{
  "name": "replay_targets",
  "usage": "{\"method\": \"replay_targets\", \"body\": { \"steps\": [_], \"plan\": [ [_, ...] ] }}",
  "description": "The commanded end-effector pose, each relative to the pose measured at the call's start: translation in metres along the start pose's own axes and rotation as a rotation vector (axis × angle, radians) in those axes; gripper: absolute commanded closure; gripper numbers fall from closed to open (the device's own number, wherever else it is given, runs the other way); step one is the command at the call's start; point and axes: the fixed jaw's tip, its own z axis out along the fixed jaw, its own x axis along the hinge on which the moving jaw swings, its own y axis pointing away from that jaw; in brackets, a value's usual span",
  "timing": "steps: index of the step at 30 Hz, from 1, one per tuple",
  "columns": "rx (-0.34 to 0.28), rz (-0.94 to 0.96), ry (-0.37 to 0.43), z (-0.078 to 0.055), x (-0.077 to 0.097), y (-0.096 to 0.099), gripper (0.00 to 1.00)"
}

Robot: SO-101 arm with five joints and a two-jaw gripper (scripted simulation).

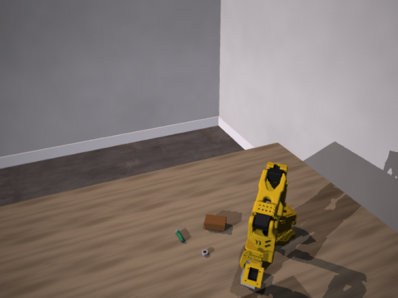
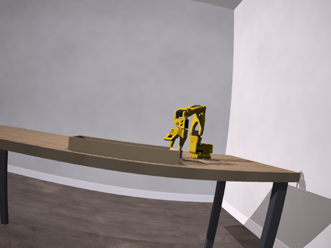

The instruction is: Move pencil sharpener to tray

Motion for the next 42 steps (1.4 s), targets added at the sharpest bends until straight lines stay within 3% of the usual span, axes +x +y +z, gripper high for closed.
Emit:
{"method": "replay_targets", "body": {
  "steps": [1, 42],
  "plan": [
    [0.0, 0.011, -0.038, -0.0046, -0.0069, -0.0016, 0.77],
    [-0.002, 0.101, -0.038, -0.0047, -0.0086, 0.0011, 0.77]
  ]
}}
